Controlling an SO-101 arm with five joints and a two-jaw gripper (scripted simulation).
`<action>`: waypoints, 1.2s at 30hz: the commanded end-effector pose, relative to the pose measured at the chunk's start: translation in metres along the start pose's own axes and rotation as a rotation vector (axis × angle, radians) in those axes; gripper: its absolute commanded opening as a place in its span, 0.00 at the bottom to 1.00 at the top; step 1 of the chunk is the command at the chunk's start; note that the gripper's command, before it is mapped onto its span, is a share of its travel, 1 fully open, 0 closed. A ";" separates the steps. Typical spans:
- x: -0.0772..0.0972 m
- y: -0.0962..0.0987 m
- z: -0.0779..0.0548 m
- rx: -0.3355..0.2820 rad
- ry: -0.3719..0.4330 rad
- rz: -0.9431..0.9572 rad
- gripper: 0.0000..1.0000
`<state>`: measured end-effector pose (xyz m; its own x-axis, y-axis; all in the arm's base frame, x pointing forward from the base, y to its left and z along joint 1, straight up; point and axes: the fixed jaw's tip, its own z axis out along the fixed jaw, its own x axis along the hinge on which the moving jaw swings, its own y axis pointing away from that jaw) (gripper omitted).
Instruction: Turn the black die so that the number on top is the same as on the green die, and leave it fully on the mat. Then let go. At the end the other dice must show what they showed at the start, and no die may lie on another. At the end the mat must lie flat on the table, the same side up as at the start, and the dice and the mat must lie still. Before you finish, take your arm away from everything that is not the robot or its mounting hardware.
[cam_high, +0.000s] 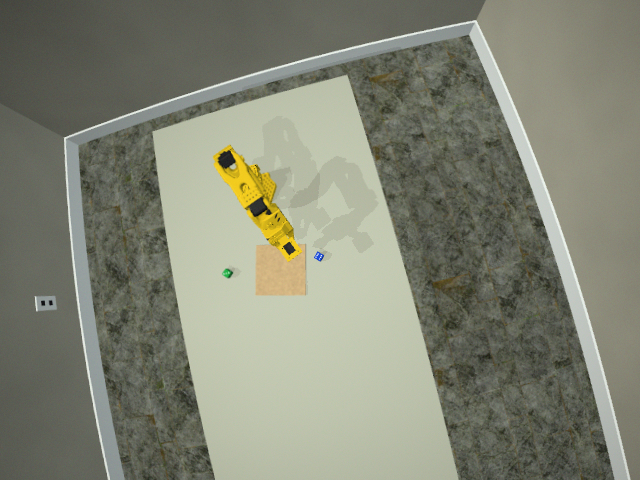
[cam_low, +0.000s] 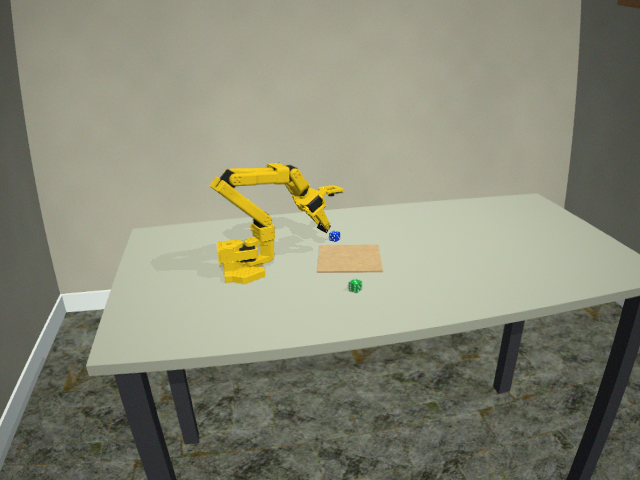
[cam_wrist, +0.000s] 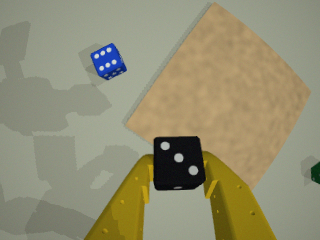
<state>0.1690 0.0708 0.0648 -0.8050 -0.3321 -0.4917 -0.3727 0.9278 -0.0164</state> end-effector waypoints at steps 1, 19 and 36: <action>-0.014 -0.008 0.000 0.026 -0.136 0.037 0.00; -0.025 -0.029 0.003 0.095 -0.329 0.114 0.00; -0.035 -0.038 0.010 0.121 -0.411 0.139 0.00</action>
<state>0.2045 0.0489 0.0654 -0.6365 -0.1539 -0.7557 -0.2129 0.9769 -0.0195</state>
